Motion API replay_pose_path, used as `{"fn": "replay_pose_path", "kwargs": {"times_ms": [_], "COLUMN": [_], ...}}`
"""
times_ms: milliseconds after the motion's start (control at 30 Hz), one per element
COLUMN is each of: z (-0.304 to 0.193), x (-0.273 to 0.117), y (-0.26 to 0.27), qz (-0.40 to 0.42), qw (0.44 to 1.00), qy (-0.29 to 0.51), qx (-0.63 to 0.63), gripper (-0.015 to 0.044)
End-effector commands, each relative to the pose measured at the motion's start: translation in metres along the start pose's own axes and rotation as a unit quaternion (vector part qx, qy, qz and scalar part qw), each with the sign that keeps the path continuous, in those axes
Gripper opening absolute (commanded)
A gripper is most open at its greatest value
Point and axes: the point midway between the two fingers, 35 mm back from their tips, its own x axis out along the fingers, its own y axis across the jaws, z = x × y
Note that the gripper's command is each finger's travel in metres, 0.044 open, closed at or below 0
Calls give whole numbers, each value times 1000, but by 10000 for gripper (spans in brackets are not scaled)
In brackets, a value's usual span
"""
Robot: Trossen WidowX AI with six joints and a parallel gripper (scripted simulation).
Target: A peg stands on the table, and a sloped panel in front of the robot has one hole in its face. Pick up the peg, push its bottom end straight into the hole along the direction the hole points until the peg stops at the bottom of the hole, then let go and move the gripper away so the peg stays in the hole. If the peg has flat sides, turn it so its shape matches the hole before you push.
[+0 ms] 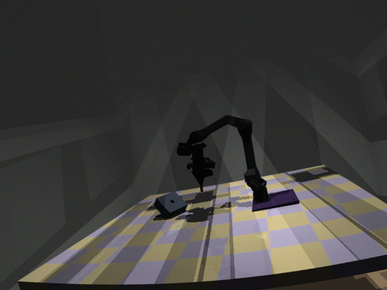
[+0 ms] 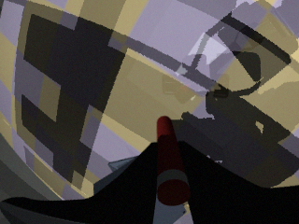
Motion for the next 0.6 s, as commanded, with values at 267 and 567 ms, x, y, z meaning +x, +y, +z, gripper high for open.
{"fn": "replay_pose_path", "kwargs": {"times_ms": [267, 567], "z": [-13, -24], "x": [-1, -3], "y": [-2, -4], "qz": [31, 54], "qw": [998, 995], "qy": [5, 11], "qx": [-45, -77], "gripper": [0, 0]}}
